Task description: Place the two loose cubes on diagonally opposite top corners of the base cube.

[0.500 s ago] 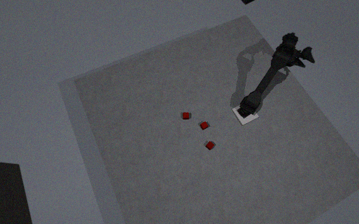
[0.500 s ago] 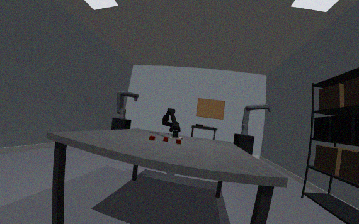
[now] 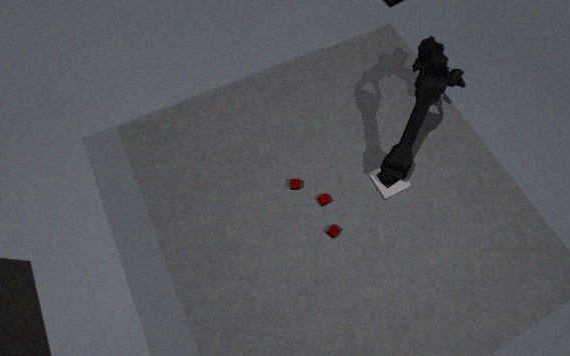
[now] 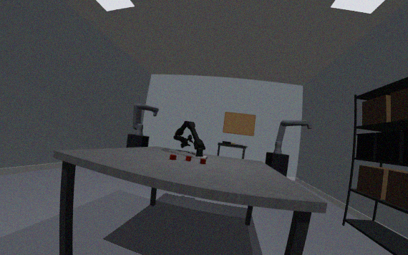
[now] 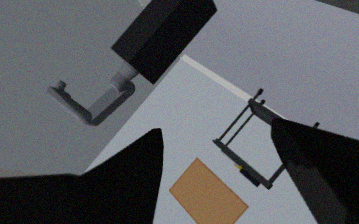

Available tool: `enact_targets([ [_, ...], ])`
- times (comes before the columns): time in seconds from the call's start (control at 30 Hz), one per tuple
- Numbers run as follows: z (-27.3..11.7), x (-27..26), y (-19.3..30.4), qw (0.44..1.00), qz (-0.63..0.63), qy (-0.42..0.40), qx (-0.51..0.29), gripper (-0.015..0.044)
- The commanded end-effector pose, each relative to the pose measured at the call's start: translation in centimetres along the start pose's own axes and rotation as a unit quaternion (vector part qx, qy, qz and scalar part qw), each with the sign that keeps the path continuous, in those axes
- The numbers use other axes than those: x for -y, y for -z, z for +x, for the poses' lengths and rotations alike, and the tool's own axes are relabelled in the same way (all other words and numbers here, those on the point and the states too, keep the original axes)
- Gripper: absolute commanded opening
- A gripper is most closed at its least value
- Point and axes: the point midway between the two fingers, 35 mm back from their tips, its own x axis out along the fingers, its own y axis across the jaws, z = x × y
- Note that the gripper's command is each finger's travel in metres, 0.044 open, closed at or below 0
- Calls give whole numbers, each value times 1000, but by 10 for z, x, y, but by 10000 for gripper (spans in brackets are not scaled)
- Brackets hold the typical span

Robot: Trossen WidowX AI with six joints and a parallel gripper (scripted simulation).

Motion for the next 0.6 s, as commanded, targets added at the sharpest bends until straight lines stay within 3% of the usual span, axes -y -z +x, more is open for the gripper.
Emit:
enact_targets([
  [0.0, -54, 16, -6, 995, 78, 64, -11, 265],
  [0.57, -260, 31, -79, 897, 324, 294, 66, 265],
])
